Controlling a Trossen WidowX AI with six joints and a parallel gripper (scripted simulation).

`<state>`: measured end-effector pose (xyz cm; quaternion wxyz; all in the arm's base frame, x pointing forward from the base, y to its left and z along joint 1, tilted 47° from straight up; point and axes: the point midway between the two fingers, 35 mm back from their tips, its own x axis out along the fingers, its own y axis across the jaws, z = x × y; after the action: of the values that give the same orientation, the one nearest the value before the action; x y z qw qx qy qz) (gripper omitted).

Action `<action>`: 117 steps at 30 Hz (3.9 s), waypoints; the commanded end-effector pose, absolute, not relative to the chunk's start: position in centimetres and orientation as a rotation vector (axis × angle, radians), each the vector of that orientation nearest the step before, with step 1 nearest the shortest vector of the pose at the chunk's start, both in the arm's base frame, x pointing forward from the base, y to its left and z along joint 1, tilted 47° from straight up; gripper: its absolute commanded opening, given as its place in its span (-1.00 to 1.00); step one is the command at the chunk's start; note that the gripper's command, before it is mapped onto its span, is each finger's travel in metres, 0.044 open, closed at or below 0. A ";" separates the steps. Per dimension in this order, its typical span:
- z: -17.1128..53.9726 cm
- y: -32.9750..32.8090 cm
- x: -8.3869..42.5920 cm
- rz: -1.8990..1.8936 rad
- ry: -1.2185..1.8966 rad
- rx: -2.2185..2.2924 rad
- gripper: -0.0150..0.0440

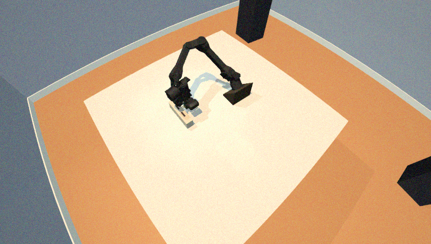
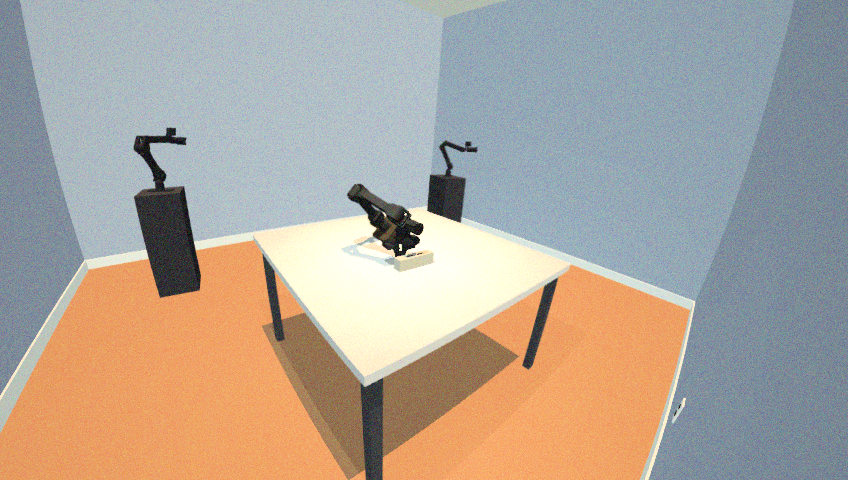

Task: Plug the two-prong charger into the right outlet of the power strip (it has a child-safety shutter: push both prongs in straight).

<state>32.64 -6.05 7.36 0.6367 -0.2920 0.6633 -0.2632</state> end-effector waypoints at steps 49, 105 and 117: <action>7.6 -6.1 33.6 -0.602 1.514 -0.676 -0.49; 7.6 -6.0 34.9 -0.602 1.513 -0.675 -0.49; 7.6 -6.0 35.3 -0.602 1.513 -0.675 -0.49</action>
<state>34.68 -5.95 7.50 0.6303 -0.2959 0.6686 -0.2610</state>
